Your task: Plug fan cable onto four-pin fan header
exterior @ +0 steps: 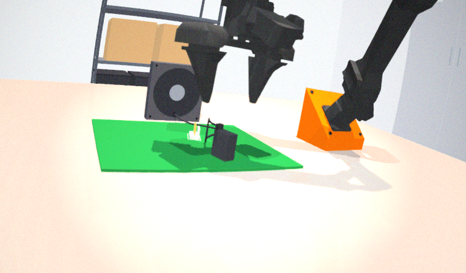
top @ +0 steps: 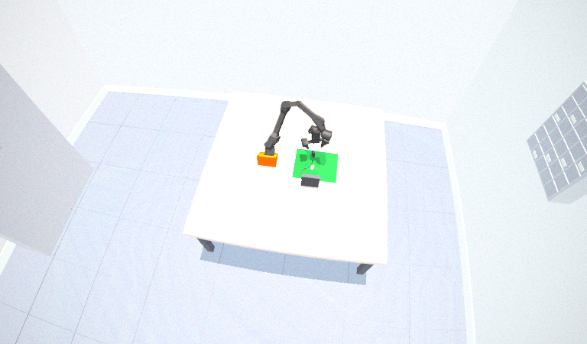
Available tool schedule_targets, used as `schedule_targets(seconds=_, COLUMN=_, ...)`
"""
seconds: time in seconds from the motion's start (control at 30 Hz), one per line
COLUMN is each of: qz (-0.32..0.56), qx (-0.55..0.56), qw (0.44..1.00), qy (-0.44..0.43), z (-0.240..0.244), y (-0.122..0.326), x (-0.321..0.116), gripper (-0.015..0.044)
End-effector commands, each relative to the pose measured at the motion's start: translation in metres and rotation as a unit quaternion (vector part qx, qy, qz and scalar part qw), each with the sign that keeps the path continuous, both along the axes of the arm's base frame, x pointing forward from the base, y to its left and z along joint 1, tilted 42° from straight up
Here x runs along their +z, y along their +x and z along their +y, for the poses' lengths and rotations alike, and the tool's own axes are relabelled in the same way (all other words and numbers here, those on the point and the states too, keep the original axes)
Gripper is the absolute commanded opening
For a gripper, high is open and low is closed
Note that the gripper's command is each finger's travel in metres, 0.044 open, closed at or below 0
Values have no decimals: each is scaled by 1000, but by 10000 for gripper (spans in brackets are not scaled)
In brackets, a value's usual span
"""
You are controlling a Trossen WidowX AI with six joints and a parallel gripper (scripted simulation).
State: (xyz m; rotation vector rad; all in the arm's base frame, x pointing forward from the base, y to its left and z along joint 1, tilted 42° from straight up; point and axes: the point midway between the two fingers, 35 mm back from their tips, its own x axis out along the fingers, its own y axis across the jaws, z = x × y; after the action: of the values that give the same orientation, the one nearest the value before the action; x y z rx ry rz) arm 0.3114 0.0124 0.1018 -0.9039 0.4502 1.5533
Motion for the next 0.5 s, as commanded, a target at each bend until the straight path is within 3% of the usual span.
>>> schedule_targets(seconds=0.0, qz=5, qx=-2, qw=1000, qy=4, z=16, y=-4, x=-16, gripper=440)
schedule_targets(seconds=0.47, qz=5, qx=-2, qw=1000, qy=4, z=19, y=-4, x=-19, gripper=440)
